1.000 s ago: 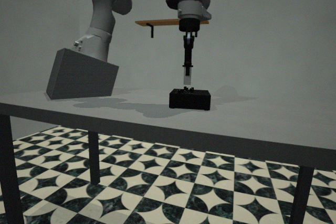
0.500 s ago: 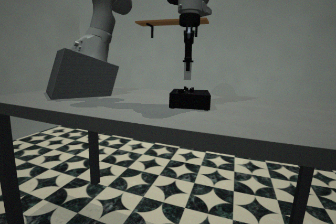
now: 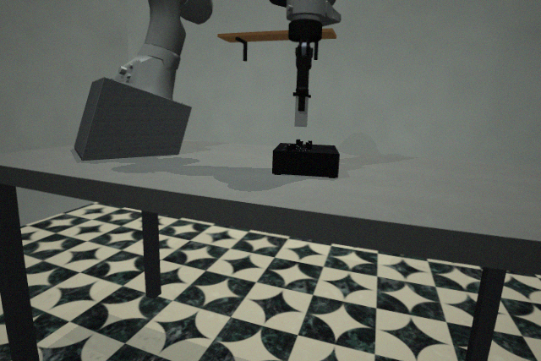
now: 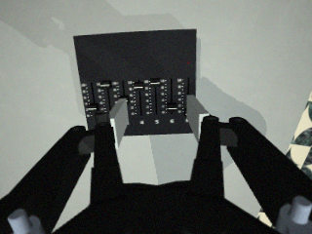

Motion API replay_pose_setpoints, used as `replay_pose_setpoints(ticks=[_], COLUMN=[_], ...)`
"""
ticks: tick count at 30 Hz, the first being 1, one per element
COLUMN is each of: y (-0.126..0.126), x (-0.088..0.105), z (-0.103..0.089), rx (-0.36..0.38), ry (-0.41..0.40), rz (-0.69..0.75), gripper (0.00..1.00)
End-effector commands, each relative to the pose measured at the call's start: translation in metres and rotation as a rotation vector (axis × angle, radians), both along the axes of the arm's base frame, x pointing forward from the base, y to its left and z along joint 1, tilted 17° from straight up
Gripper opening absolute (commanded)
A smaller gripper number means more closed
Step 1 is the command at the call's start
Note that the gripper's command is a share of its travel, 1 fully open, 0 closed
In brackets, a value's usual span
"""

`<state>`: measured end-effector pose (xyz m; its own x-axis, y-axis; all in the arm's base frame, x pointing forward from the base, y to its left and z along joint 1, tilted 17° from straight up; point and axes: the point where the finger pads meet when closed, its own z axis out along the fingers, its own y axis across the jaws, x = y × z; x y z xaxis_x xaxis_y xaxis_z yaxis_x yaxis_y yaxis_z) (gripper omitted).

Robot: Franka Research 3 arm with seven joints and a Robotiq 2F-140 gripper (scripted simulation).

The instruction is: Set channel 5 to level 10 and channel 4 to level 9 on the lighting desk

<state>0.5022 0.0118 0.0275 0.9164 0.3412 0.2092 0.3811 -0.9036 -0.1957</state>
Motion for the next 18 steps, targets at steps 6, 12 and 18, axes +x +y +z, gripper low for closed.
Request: replay_pose_setpoints(ticks=[6,12,18], y=[-0.006,-0.010,-0.015], x=[-0.004,-0.006,-0.008], z=[0.023,0.039,0.056], rx=[0.002,0.002,0.002], ry=[0.005,0.005,0.005], rz=[-0.008,-0.008,-0.008], gripper=[1.00,1.00,1.00])
